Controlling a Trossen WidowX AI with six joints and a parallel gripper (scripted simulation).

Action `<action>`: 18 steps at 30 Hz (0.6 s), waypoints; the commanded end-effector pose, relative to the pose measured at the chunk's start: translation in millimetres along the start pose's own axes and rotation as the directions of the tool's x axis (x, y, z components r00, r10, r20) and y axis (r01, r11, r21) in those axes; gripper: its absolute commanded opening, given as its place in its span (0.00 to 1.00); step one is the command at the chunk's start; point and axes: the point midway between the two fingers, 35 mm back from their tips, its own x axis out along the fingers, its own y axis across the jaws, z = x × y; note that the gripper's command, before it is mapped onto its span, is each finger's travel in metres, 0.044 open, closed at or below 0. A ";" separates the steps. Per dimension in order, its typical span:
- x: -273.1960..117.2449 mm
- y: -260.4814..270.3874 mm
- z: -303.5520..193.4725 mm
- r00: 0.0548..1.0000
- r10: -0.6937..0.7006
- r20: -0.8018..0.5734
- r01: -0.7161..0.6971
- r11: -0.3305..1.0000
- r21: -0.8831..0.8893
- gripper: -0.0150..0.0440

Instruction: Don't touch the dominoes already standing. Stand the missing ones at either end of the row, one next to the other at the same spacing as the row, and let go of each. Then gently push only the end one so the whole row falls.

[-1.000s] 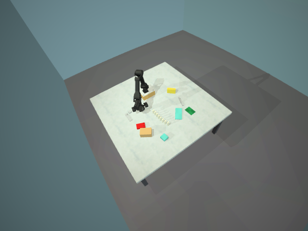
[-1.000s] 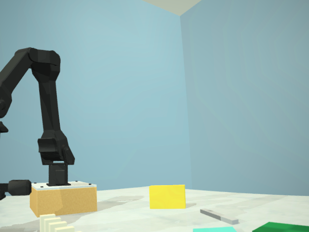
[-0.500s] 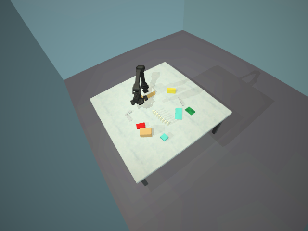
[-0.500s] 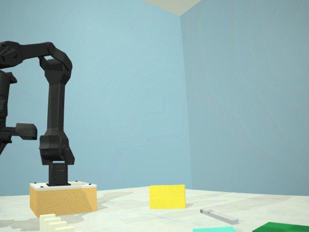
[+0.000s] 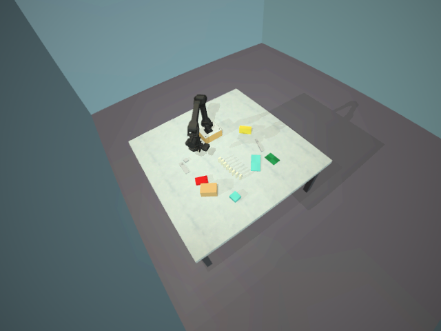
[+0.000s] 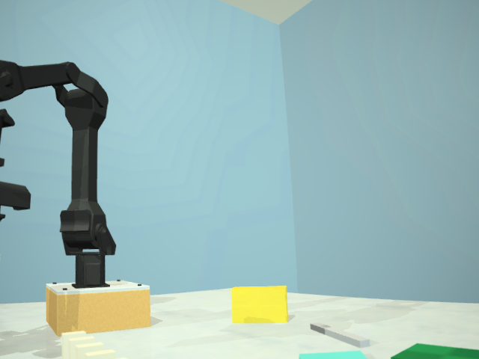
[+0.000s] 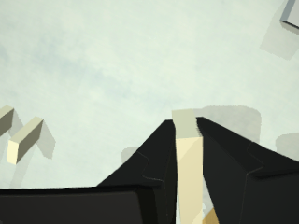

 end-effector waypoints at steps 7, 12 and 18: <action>0.9 -6.4 9.9 1.000 -0.002 -0.007 0.005 0.883 0.470 0.30; 0.9 -6.4 9.9 1.000 -0.002 -0.007 0.005 0.883 0.470 0.30; 17.9 -3.7 23.0 0.996 -0.053 0.068 0.020 0.905 0.426 0.30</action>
